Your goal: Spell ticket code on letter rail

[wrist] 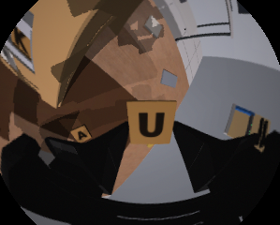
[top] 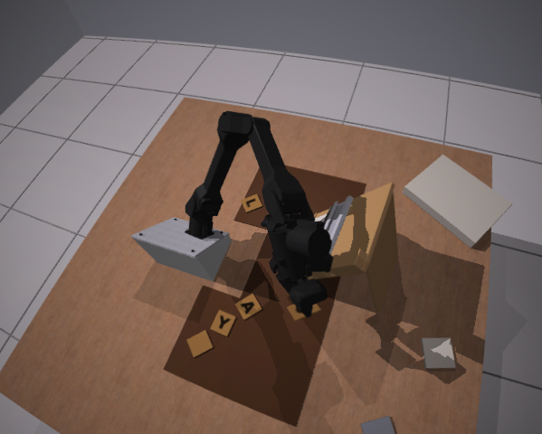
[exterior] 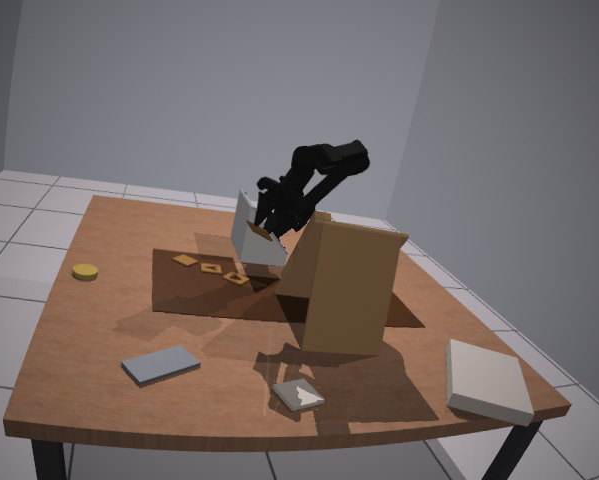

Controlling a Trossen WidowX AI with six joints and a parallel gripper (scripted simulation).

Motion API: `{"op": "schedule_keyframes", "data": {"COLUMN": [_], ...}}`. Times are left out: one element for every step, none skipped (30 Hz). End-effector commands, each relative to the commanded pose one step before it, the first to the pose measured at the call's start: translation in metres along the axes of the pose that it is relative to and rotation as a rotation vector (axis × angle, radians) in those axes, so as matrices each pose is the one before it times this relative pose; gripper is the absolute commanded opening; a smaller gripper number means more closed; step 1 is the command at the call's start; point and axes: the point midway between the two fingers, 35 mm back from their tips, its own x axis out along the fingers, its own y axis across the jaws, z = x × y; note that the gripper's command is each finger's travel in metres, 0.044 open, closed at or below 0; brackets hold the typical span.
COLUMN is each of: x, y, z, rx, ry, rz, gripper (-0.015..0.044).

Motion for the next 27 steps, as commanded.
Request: {"op": "schedule_keyframes", "data": {"x": [-0.01421,-0.00312,-0.00312,-0.00312,-0.00313,-0.00314,-0.00314,-0.00315,-0.00315,-0.00316,-0.00316,-0.00317,-0.00317,-0.00344,-0.00371,-0.00372,-0.00373,-0.00373,-0.00373,-0.00373,-0.00373,-0.00359,-0.00333,-0.00302,-0.00288,-0.00280,-0.00278], "y": [-0.00670,-0.00161,-0.00159,-0.00157,-0.00155,-0.00152,-0.00150,-0.00148,-0.00145,-0.00143,-0.00140,-0.00137,-0.00134,-0.00142,-0.00150,-0.00146,-0.00141,-0.00137,-0.00131,-0.00126,-0.00120,-0.00089,-0.00035,0.00033,0.00075,0.00129,0.00152], "z": [0.00709,0.00192,0.00195,0.00198,0.00202,0.00205,0.00208,0.00211,0.00215,0.00218,0.00221,0.00225,0.00228,0.00250,0.00273,0.00278,0.00282,0.00286,0.00291,0.00295,0.00299,0.00314,0.00335,0.00359,0.00372,0.00379,0.00378], "rx": [0.0792,0.0161,0.0161,0.0162,0.0162,0.0163,0.0164,0.0164,0.0165,0.0165,0.0166,0.0166,0.0167,0.0181,0.0196,0.0197,0.0198,0.0199,0.0199,0.0200,0.0200,0.0196,0.0188,0.0179,0.0174,0.0167,0.0165], "ry": [-0.00489,-0.00274,-0.00305,-0.00335,-0.00366,-0.00396,-0.00426,-0.00455,-0.00485,-0.00515,-0.00544,-0.00573,-0.00601,-0.00683,-0.00773,-0.00811,-0.00848,-0.00885,-0.00920,-0.00955,-0.00990,-0.01006,-0.01008,-0.01000,-0.01014,-0.01020,-0.01036], "rz": [-0.06114,-0.01309,-0.01304,-0.01296,-0.01291,-0.01284,-0.01276,-0.01267,-0.01258,-0.01248,-0.01237,-0.01226,-0.01214,-0.01299,-0.01382,-0.01363,-0.01343,-0.01321,-0.01296,-0.01271,-0.01246,-0.01174,-0.01065,-0.00933,-0.00848,-0.00725,-0.00660], "gripper": [0.0000,0.0000,0.0000,0.0000,0.0000,0.0000,0.0000,0.0000,0.0000,0.0000,0.0000,0.0000,0.0000,0.0000,0.0000,0.0000,0.0000,0.0000,0.0000,0.0000,0.0000,0.0000,0.0000,0.0000,0.0000,0.0000,0.0000]}}
